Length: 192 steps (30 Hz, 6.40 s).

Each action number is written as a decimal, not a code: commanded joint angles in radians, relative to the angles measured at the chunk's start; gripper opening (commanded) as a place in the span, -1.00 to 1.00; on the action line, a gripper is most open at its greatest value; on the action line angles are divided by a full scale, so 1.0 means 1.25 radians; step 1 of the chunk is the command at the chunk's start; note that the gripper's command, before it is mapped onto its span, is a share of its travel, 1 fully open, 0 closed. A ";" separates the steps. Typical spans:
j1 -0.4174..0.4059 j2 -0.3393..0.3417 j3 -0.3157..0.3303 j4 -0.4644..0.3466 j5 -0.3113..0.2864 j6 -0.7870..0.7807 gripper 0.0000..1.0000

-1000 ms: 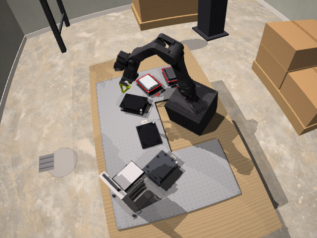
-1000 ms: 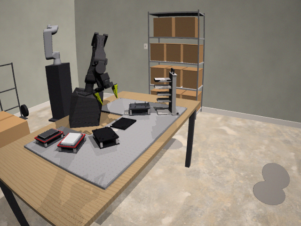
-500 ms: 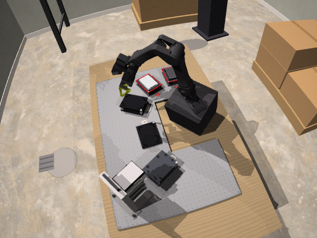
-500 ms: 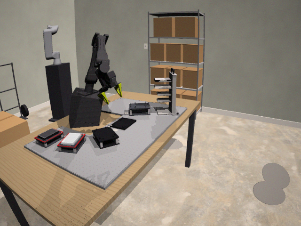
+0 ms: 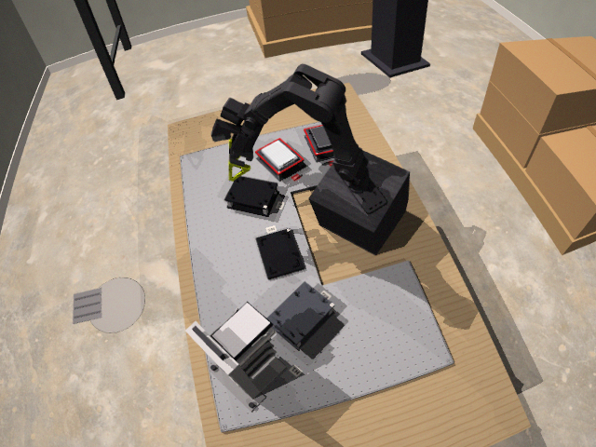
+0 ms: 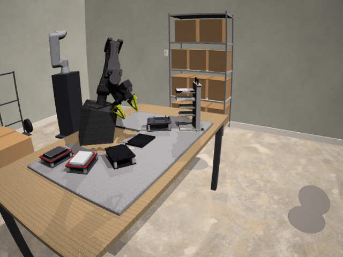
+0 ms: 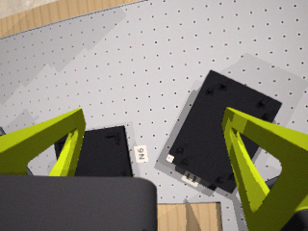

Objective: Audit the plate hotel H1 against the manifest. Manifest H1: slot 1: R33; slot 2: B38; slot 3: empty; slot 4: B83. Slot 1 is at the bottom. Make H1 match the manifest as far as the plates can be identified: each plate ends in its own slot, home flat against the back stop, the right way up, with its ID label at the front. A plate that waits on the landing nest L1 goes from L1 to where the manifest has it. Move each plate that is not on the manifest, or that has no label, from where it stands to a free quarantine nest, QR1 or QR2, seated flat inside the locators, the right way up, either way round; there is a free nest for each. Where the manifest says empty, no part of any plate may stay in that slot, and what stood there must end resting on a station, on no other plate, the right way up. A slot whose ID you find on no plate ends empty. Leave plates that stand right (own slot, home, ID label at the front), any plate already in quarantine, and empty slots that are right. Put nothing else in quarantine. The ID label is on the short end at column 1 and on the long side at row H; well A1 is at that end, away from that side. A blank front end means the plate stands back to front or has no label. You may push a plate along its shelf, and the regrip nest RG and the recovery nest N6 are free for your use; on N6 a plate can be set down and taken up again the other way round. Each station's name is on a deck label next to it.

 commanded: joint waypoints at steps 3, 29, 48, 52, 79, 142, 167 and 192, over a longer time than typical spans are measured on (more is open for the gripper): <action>-0.020 0.015 -0.009 0.012 -0.049 -0.084 1.00; -0.072 0.096 0.061 -0.053 -0.206 -0.469 1.00; -0.053 0.096 0.049 -0.088 -0.269 -0.676 1.00; -0.041 0.079 0.029 -0.067 -0.265 -0.645 1.00; 0.141 -0.119 -0.177 0.166 -0.173 -0.368 1.00; 0.707 -0.435 -0.405 0.372 0.247 0.119 1.00; 1.021 -0.497 -0.412 0.366 0.514 0.289 1.00; 1.304 -0.409 -0.354 0.358 0.755 0.438 1.00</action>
